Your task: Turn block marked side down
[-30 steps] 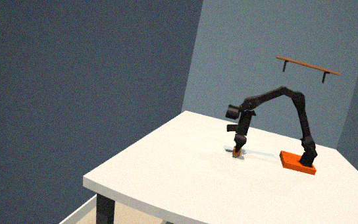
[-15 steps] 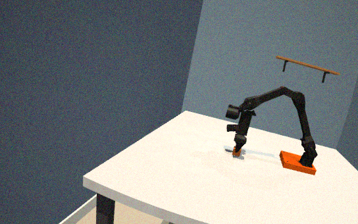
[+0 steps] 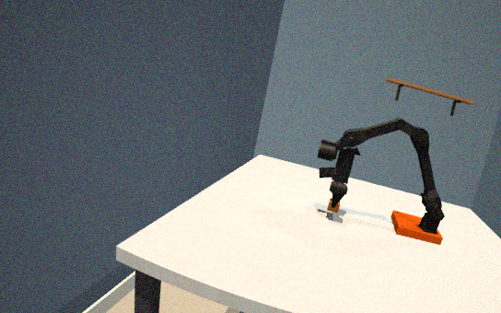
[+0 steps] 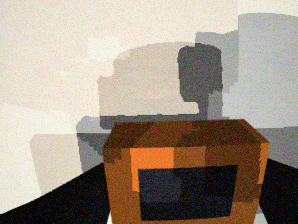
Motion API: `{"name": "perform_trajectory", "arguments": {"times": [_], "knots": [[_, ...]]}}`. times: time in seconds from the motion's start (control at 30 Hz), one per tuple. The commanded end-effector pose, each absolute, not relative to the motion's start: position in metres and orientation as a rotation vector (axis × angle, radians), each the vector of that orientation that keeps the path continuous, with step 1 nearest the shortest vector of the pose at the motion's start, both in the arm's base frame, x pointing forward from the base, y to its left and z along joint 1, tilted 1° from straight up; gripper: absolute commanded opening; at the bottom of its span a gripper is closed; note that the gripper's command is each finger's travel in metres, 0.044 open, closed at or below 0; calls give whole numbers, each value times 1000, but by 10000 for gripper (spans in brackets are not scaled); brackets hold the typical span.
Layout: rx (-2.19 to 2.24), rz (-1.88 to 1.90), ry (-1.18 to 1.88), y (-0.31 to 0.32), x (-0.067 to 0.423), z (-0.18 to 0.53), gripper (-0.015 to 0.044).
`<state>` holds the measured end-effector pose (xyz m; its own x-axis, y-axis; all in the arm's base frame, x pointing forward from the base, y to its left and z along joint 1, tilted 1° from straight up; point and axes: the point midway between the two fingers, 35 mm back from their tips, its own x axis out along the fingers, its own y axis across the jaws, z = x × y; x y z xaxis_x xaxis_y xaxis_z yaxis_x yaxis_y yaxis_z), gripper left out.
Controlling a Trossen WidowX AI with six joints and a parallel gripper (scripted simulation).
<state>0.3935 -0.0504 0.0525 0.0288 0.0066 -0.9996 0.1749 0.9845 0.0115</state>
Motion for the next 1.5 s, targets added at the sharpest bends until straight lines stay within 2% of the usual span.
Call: {"name": "perform_trajectory", "arguments": {"times": [0.0, 1.47], "knots": [[141, -139, 1506, -51, 395, 54, 0], [92, -162, 953, -51, 393, 41, 0]]}}
